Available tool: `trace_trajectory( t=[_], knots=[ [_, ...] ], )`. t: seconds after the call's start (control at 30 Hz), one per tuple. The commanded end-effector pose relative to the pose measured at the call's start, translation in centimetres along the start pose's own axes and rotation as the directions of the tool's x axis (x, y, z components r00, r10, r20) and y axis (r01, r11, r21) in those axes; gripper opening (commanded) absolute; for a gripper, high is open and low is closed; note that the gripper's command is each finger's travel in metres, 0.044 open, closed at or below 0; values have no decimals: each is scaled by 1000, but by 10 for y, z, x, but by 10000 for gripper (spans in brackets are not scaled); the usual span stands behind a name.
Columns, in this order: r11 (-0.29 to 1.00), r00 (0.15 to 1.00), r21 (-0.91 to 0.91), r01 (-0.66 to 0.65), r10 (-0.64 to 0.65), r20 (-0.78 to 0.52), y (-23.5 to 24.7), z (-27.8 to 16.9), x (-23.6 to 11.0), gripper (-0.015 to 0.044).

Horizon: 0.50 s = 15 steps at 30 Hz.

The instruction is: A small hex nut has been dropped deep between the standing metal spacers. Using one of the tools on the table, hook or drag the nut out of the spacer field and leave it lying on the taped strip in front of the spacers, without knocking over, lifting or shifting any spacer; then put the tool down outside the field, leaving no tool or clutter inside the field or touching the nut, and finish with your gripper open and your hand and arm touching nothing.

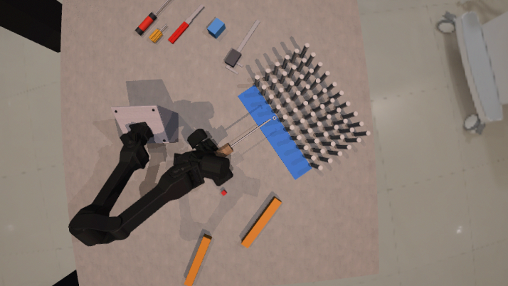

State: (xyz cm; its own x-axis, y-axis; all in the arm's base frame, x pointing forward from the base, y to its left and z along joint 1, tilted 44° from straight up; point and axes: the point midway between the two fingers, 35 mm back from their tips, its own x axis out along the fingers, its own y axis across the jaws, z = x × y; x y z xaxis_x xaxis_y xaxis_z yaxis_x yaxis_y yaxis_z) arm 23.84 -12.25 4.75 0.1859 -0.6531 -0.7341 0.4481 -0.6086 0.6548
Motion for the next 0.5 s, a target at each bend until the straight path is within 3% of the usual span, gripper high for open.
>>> trace_trajectory(
  t=[0.0, 0.37, 0.47],
  knots=[
    [1000, 1000, 10, -4, 4, -3, 5, -7, -18, 0],
    [1000, 1000, 8, -19, 19, -1, 11, -16, -75, 0],
    [1000, 1000, -9, -1, 1, 3, 15, -15, -62, 0]
  ],
)
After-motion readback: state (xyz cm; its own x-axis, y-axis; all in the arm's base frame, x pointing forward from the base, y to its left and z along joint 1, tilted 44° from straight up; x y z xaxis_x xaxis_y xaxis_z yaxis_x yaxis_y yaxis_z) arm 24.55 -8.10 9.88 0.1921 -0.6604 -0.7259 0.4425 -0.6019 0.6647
